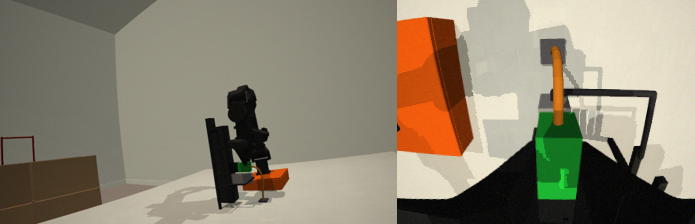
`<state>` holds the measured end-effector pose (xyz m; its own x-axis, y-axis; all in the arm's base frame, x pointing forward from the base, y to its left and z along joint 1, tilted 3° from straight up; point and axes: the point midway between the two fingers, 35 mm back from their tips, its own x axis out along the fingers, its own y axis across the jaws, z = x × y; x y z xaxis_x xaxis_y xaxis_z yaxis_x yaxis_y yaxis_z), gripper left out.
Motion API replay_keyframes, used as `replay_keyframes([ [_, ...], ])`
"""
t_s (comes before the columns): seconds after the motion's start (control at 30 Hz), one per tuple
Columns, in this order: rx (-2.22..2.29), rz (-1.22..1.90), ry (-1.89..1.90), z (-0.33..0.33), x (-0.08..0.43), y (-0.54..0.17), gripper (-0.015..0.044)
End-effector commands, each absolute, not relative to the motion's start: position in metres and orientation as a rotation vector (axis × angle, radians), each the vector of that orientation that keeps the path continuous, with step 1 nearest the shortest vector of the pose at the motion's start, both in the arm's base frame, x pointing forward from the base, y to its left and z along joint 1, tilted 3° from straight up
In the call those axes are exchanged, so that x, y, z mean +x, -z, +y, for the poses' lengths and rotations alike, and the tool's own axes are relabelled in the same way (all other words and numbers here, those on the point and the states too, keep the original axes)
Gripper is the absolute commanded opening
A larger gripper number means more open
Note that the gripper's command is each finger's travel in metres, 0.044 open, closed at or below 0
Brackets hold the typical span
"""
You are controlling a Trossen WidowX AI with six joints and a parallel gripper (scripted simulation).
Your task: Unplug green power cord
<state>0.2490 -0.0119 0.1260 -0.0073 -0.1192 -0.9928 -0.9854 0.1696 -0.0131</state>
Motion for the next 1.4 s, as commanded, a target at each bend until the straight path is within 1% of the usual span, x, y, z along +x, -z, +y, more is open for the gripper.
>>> replay_keyframes([
  [0.0,-1.138,1.297,-1.071,0.015,0.253,-0.127,0.0000],
  [0.43,-1.137,1.295,-1.074,0.036,0.254,-0.128,0.0000],
  [0.6,-1.138,1.295,-1.075,0.024,0.251,-0.126,0.0131],
  [0.87,-1.138,1.295,-1.075,0.024,0.251,-0.126,0.0341],
  [1.0,-1.137,1.293,-1.076,0.041,0.255,-0.129,0.0440],
  [1.17,-1.135,1.291,-1.077,0.082,0.259,-0.135,0.0440],
  [1.37,-1.135,1.291,-1.078,0.084,0.259,-0.136,0.0440],
])
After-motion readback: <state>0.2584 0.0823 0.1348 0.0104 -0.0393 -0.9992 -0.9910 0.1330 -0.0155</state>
